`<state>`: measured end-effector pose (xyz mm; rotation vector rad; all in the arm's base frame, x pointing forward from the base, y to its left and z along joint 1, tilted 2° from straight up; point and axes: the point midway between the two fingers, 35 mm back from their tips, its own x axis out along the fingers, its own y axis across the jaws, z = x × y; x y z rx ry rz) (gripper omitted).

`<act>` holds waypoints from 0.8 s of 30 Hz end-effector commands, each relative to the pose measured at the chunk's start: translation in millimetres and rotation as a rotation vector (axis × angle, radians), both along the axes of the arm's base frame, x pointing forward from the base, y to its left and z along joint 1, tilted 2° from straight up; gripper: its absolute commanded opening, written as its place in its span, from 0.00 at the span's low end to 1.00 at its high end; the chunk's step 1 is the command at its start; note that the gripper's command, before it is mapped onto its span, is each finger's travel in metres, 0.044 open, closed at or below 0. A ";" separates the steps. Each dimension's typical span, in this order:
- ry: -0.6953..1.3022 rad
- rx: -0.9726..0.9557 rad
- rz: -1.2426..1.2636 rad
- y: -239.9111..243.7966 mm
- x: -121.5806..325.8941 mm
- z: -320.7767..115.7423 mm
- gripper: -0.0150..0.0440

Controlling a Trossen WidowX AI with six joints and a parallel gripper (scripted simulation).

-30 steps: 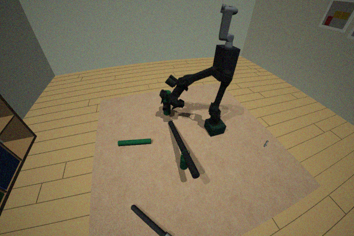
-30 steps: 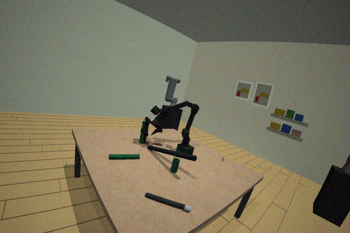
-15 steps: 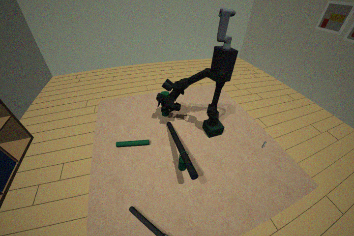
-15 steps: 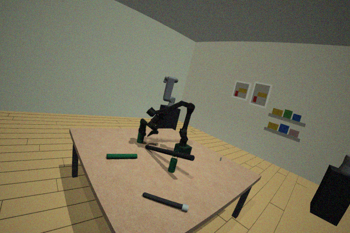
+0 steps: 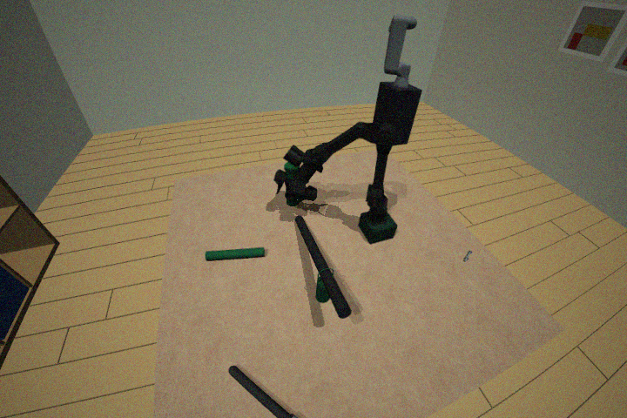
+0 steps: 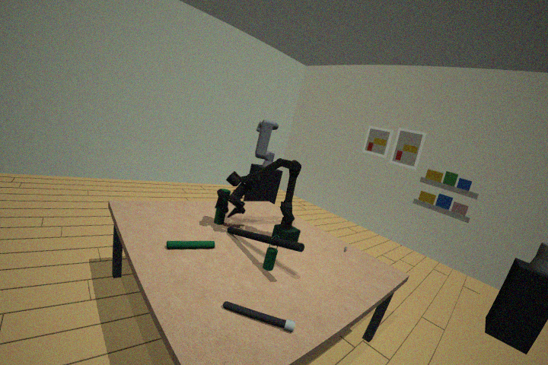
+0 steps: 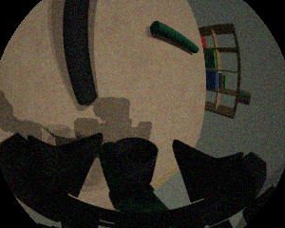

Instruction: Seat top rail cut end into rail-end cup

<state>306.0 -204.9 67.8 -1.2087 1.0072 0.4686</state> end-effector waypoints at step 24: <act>0.005 0.000 0.046 1.4 -2.0 -7.1 0.25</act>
